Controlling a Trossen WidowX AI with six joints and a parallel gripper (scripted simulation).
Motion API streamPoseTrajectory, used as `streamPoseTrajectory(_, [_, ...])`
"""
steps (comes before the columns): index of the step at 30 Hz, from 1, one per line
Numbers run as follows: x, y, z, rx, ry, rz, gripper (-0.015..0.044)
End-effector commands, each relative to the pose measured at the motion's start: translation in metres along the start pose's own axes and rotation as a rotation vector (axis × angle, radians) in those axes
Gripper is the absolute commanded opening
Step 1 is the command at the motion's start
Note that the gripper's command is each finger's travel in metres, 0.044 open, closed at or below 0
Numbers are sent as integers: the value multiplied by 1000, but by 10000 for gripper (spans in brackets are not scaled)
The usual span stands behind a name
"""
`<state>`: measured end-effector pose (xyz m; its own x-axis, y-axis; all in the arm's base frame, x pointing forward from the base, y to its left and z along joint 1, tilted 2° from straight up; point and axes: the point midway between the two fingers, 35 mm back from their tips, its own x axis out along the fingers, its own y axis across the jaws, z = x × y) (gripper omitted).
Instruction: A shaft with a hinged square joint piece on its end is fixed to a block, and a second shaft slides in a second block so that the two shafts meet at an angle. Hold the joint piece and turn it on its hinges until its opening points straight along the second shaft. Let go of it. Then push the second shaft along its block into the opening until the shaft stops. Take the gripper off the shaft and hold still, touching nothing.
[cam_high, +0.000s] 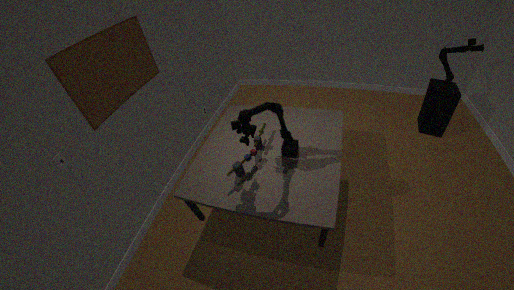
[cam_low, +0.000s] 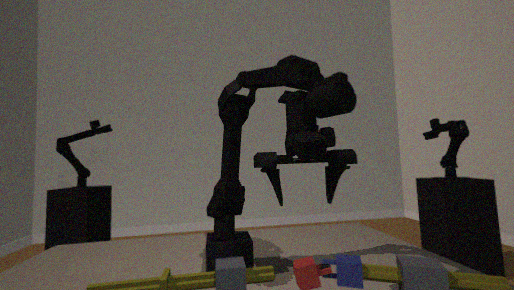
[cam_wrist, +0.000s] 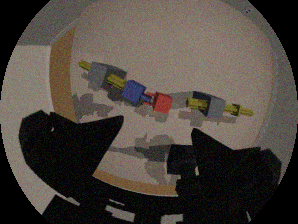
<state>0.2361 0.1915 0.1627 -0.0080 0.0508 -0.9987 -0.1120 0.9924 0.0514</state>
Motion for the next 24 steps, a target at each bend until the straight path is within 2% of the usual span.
streamPoseTrajectory(1, [-9, 0, -1, -81, -7, -9, 440])
streamPoseTrajectory(6, [-5, -6, -1, -81, -7, -10, 440])
streamPoseTrajectory(13, [34, -60, -10, -82, -7, -14, 440])
streamPoseTrajectory(18, [35, -61, -10, -61, -7, -13, 440])
streamPoseTrajectory(24, [37, -62, -10, 121, -8, -1, 440])
